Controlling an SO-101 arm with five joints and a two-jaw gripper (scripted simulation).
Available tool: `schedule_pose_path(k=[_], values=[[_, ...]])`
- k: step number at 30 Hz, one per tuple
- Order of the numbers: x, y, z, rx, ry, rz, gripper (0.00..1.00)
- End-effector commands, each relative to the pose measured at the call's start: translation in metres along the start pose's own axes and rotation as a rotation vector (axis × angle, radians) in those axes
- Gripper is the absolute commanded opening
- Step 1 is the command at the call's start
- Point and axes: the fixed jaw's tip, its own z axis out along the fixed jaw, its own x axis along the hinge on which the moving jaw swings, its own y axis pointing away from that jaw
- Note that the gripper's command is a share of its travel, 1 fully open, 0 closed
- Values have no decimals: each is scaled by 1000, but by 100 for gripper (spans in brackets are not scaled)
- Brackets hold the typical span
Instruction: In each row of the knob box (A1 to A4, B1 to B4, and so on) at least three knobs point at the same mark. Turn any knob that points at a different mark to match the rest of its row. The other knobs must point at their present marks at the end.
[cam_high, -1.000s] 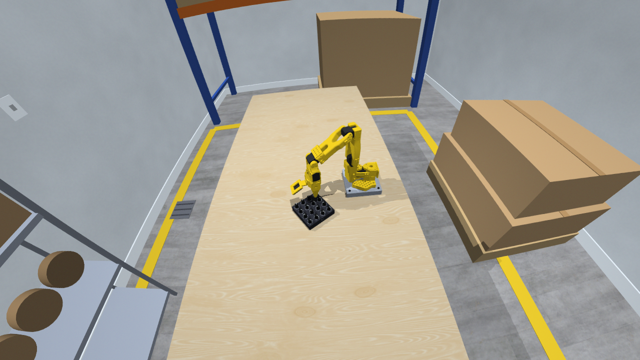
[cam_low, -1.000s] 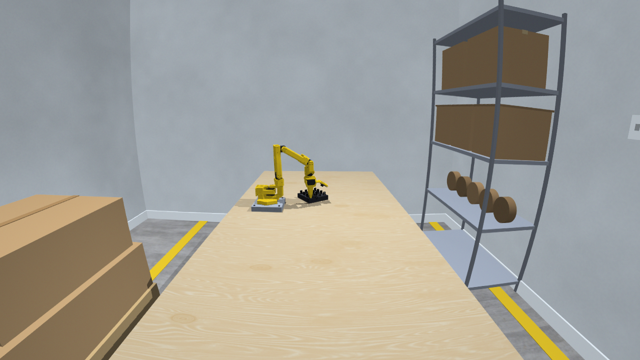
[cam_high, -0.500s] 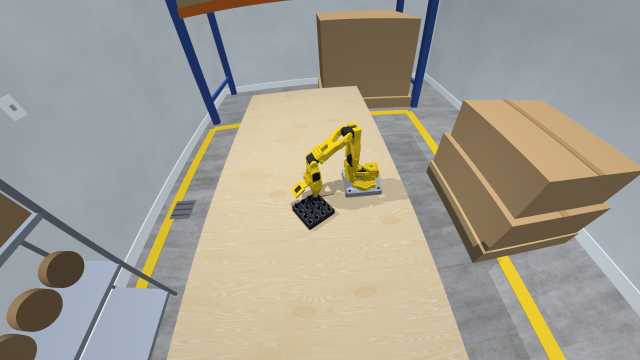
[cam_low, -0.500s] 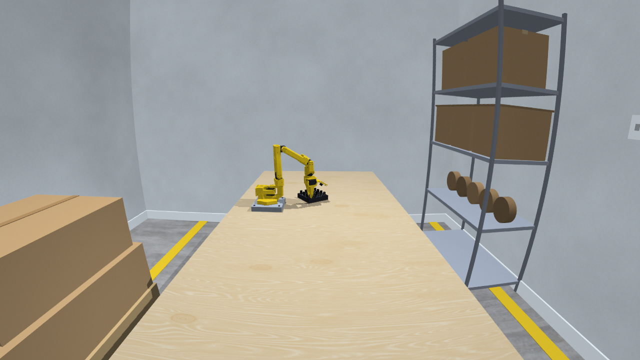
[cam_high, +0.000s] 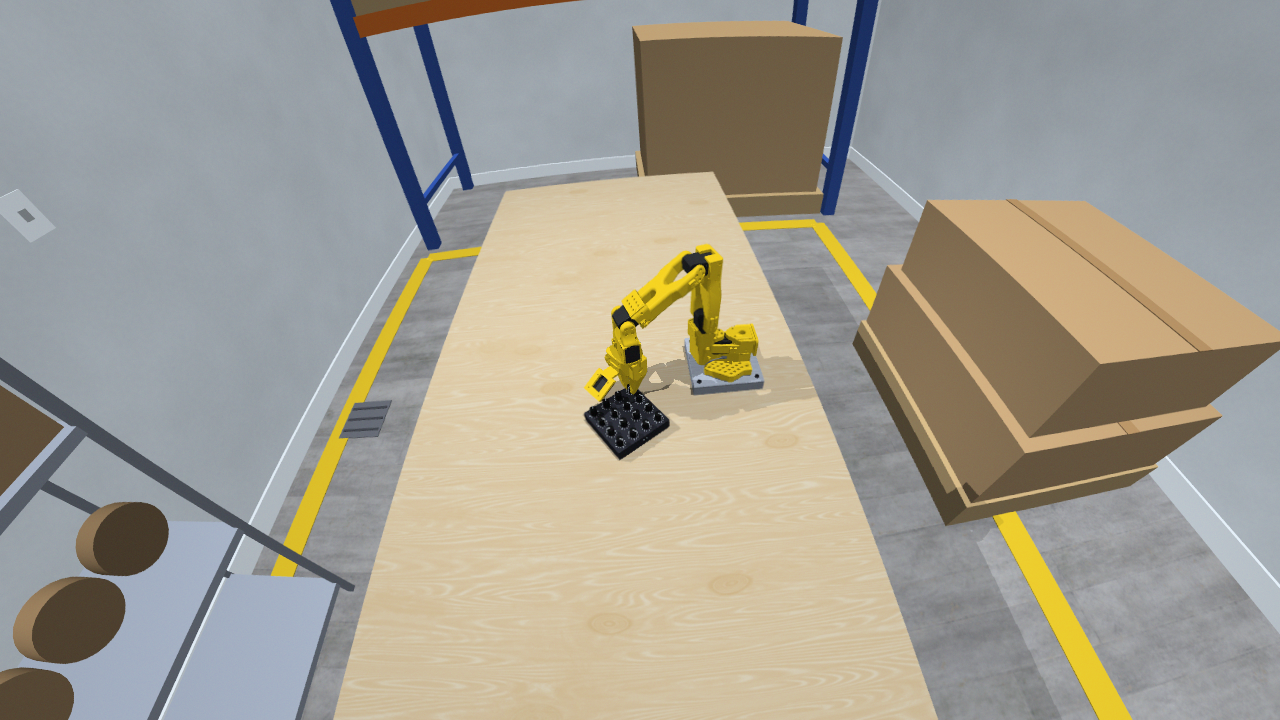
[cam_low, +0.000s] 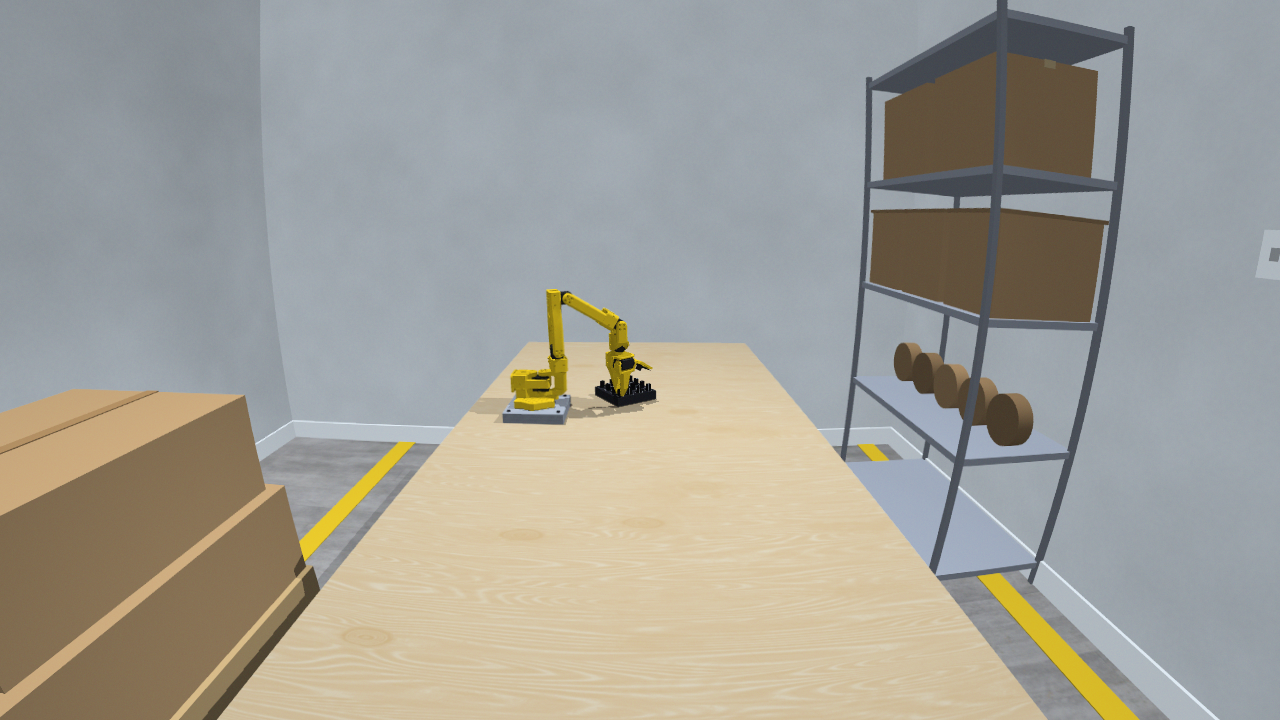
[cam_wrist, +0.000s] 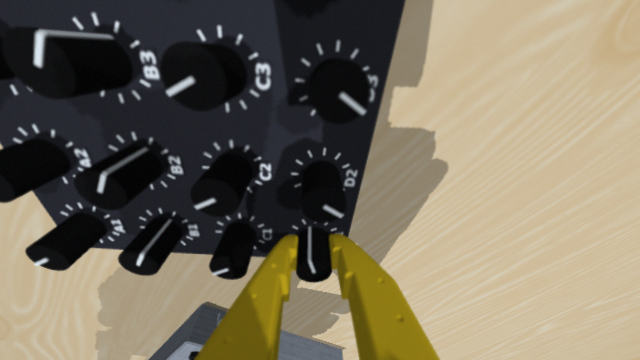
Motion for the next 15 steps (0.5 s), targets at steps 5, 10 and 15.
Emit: schedule_pose_path(k=[5,10,15], values=[[4,0,2,-8,22,-100,1],[4,0,2,-9,22,-187,1],[5,0,2,-10,22,-274,1]])
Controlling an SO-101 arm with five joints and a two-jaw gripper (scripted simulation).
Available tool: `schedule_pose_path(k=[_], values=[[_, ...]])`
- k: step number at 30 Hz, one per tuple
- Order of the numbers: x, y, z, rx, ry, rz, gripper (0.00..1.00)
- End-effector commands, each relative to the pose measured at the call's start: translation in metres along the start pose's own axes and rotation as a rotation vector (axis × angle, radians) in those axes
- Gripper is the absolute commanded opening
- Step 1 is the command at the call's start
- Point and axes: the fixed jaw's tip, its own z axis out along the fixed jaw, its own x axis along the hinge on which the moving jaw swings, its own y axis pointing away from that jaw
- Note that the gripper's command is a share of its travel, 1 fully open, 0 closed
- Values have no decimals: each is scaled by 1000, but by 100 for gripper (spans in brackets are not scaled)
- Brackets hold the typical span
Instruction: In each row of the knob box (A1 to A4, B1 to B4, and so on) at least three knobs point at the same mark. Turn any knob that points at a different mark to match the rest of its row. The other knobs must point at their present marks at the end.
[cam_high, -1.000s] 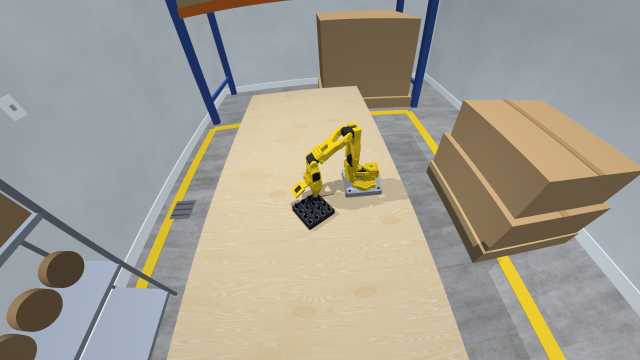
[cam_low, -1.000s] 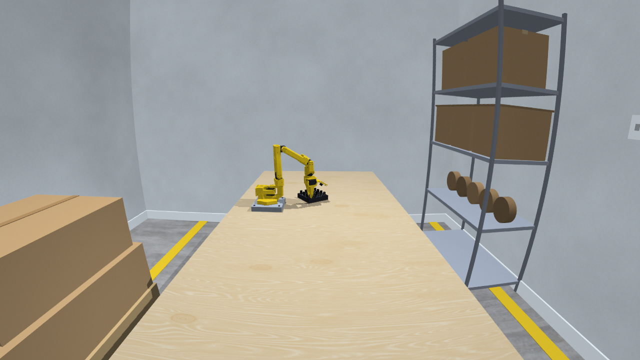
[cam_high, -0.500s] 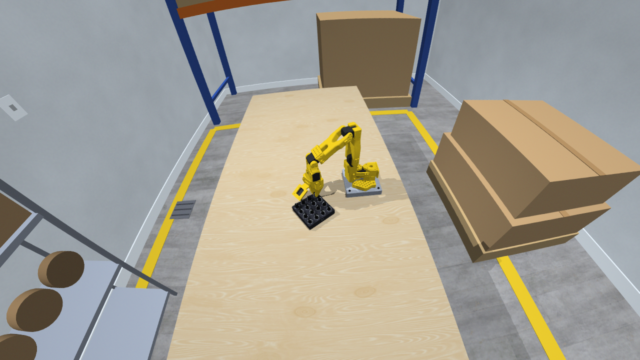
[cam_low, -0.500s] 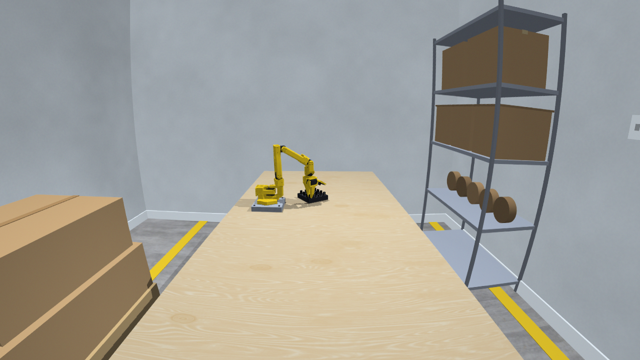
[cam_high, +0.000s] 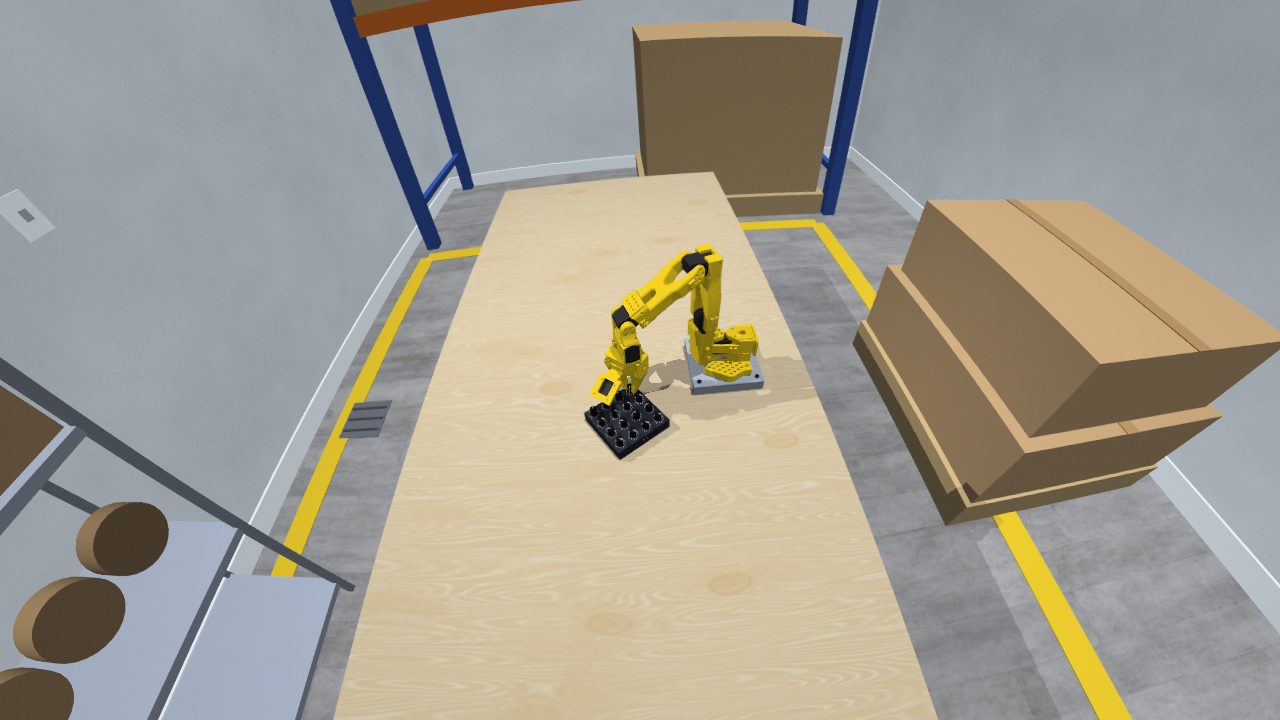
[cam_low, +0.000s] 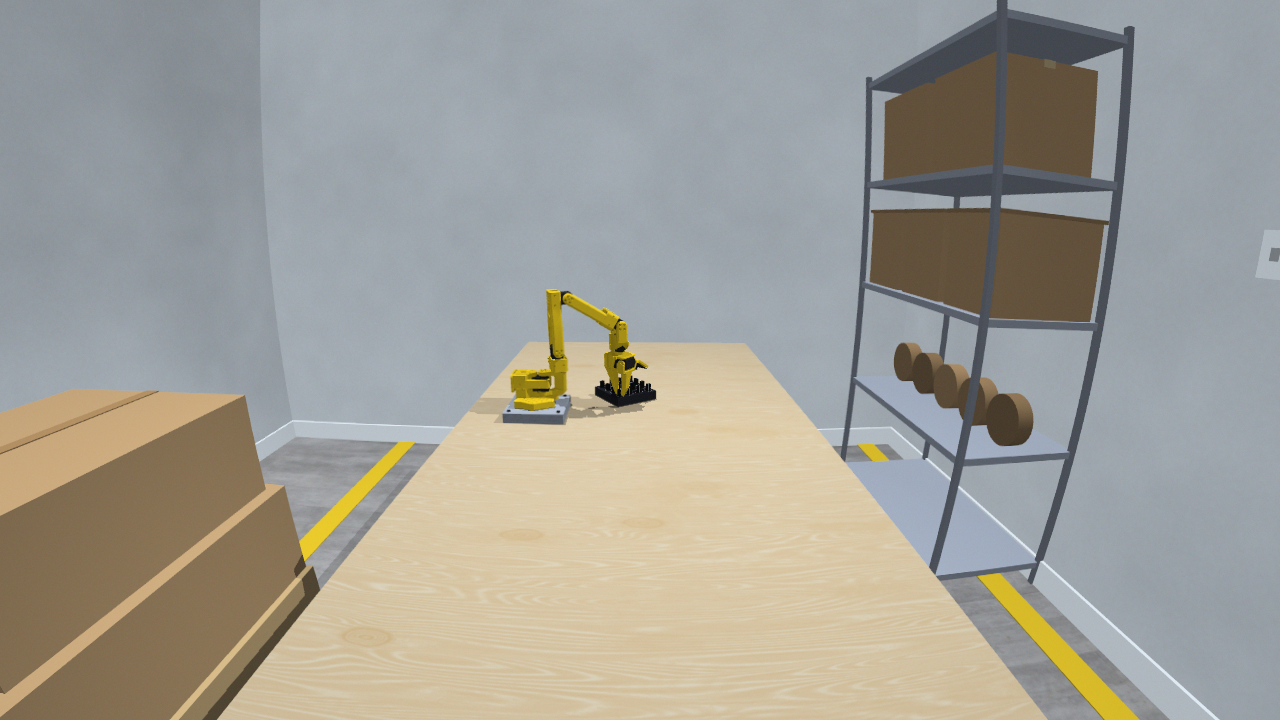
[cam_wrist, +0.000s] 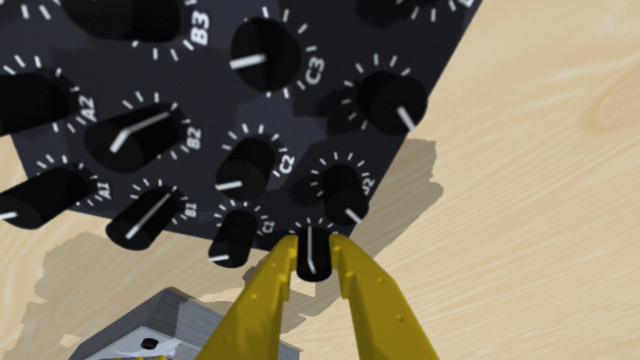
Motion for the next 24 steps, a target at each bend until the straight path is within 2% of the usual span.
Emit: schedule_pose_path(k=[1,24], values=[[3,0,2,-11,21,-66,1],[5,0,2,-15,19,-397,1]])
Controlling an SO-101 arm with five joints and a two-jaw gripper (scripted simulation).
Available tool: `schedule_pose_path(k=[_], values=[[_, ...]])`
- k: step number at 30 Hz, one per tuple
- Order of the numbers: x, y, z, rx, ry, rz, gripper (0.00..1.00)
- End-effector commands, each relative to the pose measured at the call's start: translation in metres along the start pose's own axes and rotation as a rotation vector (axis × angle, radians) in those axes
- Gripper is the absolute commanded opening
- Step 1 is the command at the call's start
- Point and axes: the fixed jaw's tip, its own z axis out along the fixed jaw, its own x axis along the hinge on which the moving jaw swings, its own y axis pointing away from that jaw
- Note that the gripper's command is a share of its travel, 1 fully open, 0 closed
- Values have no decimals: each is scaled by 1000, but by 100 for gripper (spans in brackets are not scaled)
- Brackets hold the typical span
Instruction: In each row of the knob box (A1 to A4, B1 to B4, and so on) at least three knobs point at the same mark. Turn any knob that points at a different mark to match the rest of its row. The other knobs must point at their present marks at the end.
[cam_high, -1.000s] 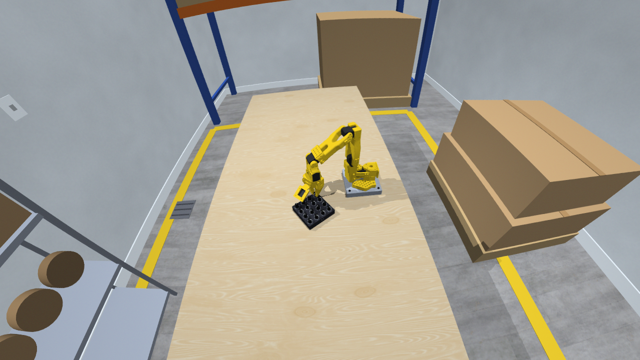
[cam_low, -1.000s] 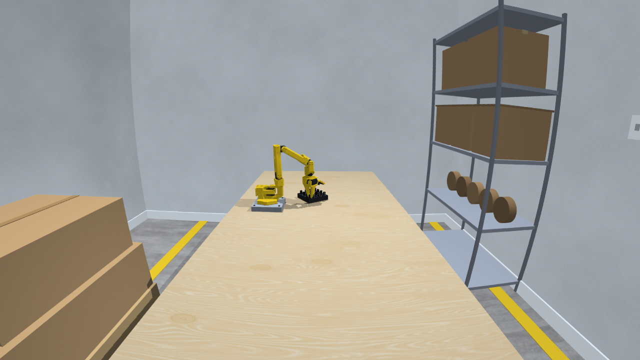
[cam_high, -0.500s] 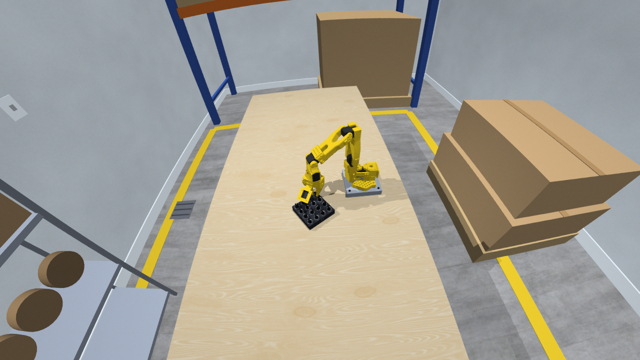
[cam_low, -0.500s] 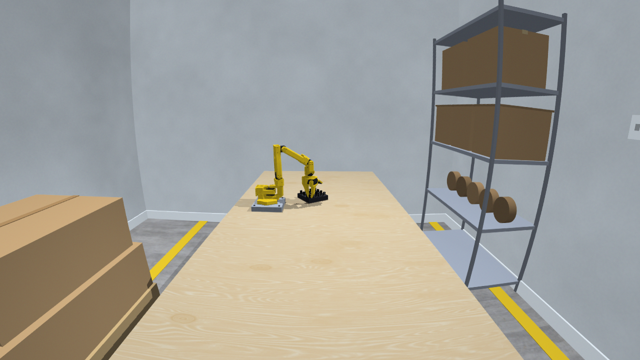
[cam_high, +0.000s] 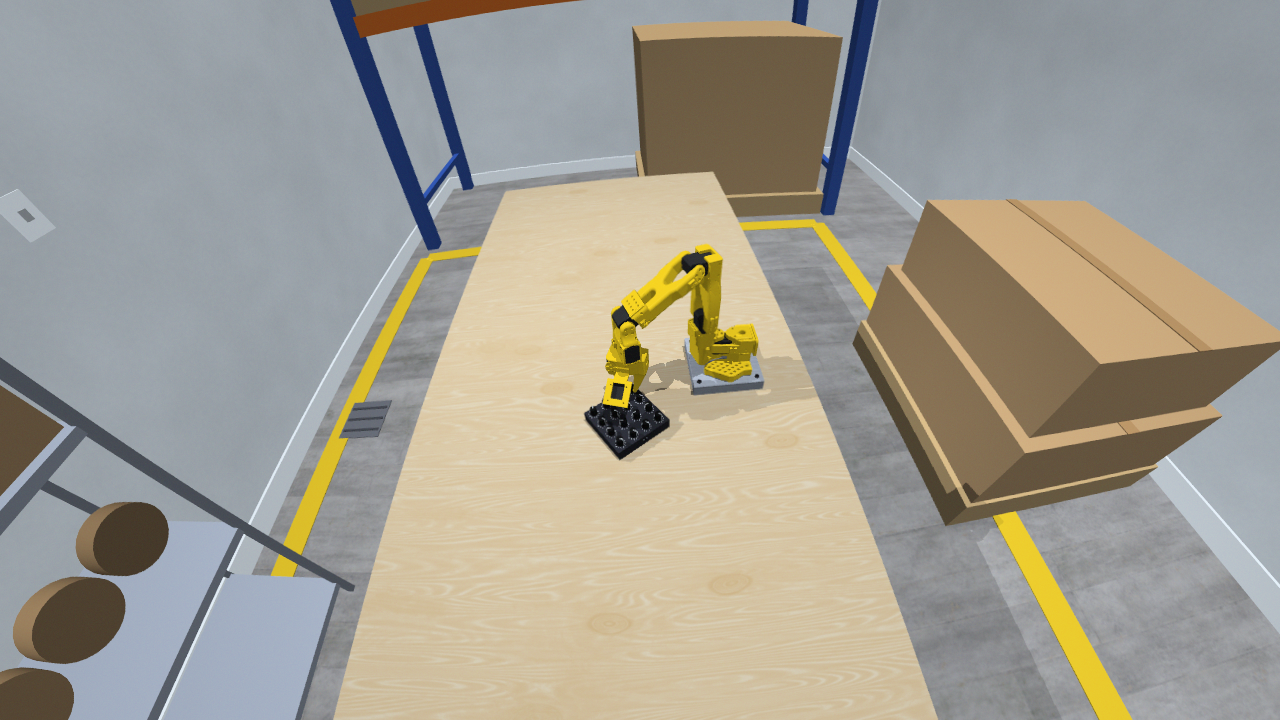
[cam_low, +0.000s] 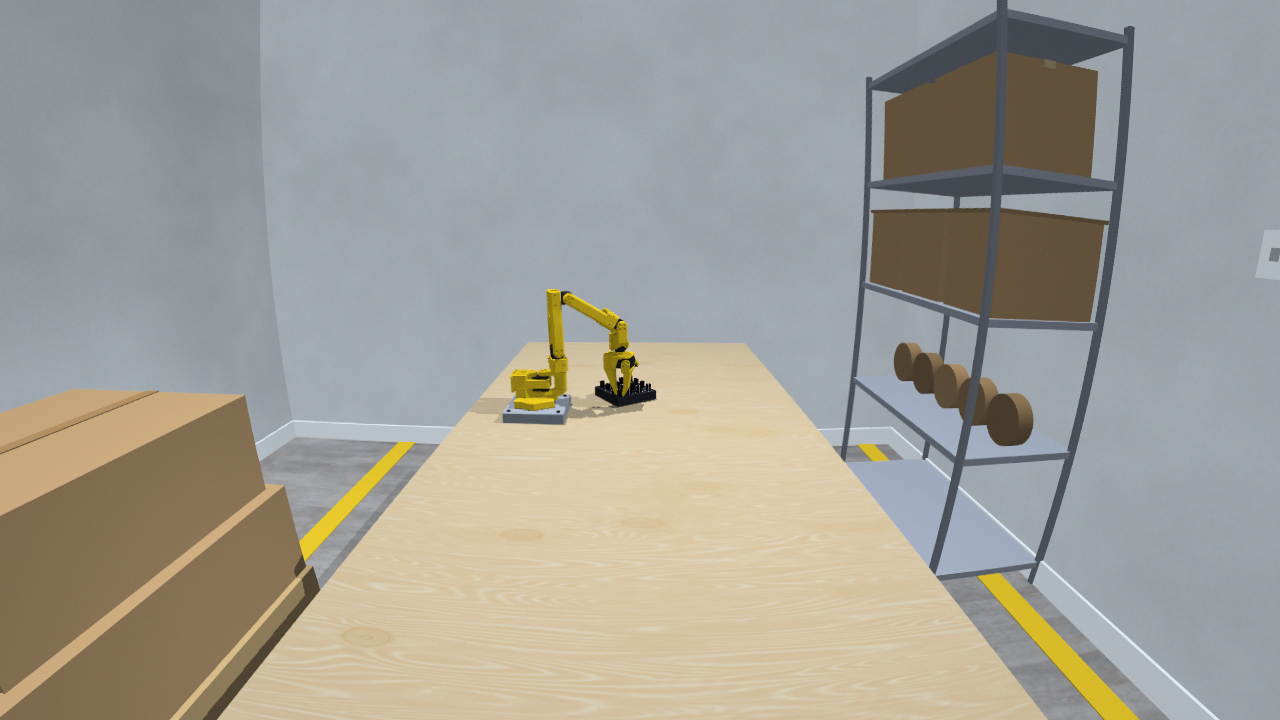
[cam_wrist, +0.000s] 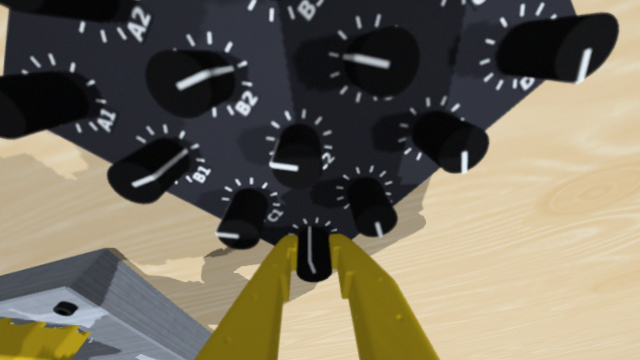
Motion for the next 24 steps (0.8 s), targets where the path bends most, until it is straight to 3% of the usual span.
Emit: schedule_pose_path(k=[1,24], values=[[3,1,2,-16,19,-50,1],[5,1,2,-19,15,-417,1]])
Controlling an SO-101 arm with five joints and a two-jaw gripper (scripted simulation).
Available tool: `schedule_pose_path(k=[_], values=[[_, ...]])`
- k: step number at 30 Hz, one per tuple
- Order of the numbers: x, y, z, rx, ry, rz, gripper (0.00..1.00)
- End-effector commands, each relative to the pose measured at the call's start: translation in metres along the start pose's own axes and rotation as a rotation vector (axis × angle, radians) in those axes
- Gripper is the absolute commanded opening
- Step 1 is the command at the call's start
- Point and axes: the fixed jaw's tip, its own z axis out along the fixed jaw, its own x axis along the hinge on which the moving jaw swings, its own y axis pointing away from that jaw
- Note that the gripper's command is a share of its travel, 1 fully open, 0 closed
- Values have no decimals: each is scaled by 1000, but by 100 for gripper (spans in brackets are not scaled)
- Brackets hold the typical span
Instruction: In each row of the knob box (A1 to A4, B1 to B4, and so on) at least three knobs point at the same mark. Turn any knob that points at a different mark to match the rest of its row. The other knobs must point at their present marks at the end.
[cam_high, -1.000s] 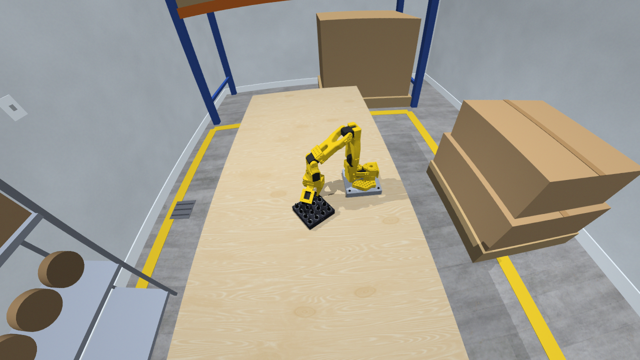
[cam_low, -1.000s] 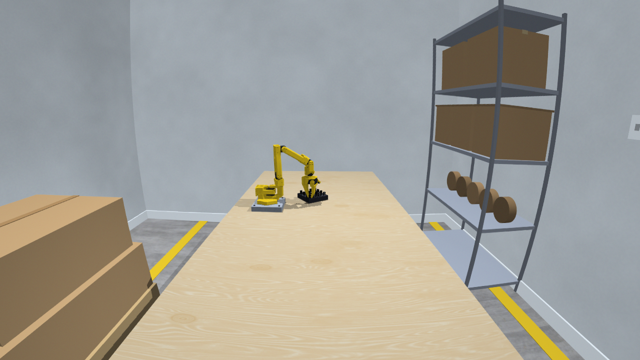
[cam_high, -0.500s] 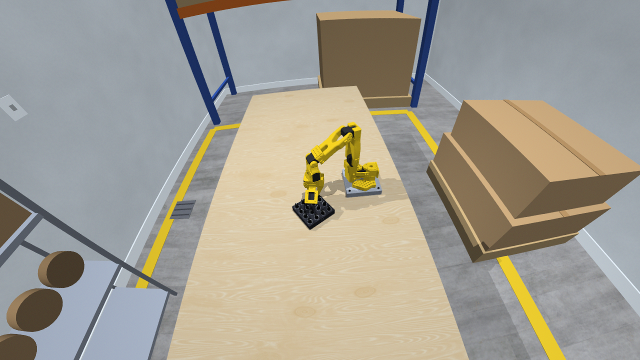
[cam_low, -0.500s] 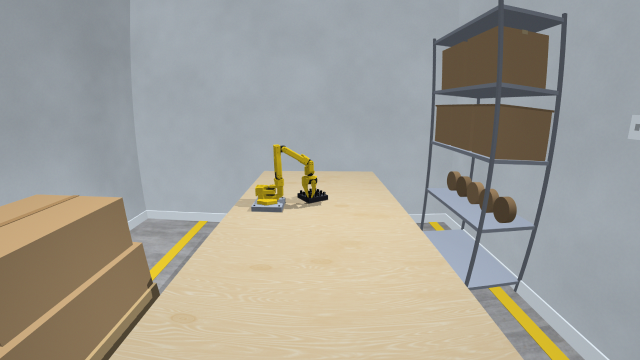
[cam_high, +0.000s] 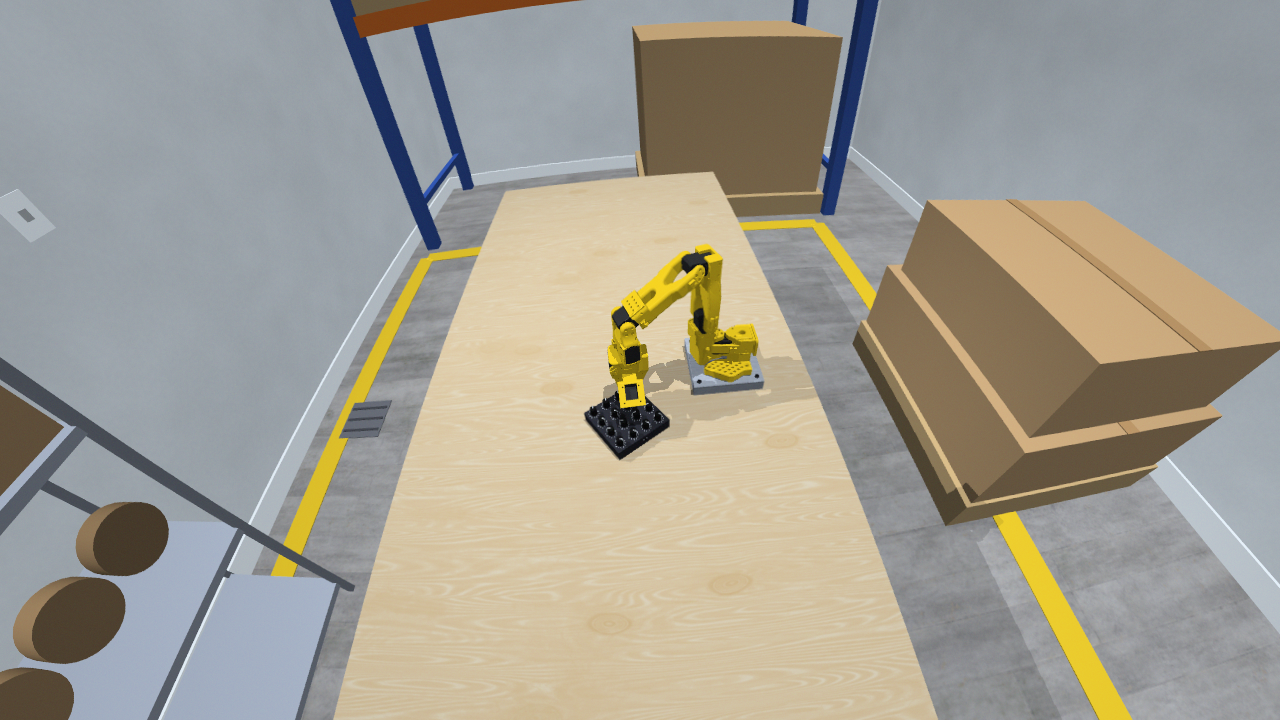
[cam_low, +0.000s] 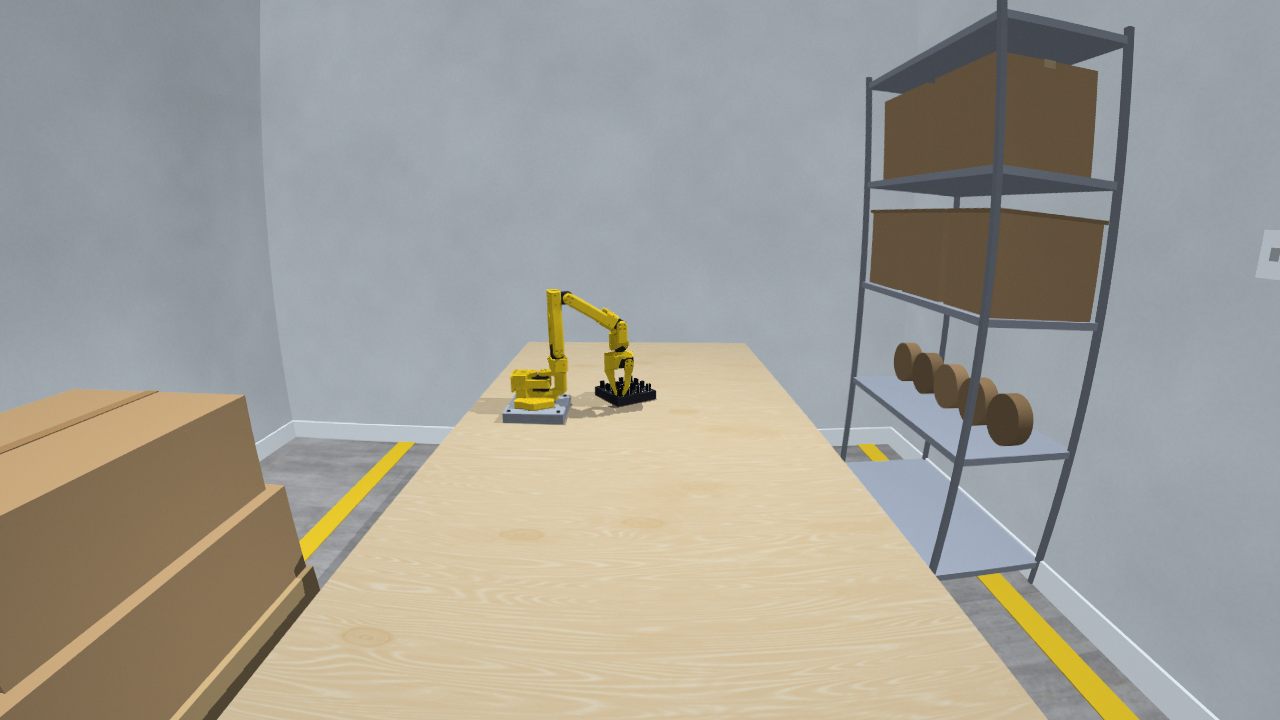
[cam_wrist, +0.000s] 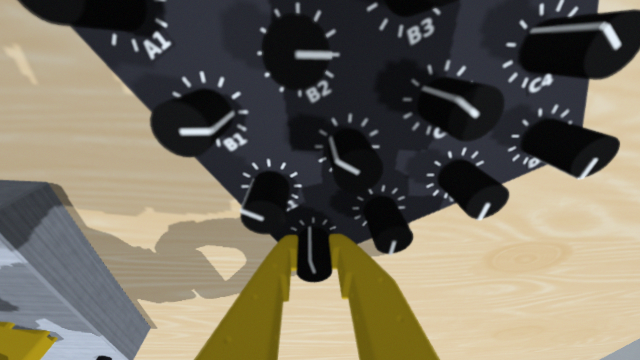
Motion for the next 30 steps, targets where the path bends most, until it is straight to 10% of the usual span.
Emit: schedule_pose_path(k=[1,30], values=[[3,2,2,-21,11,-66,1],[5,1,2,-23,7,-503,1]])
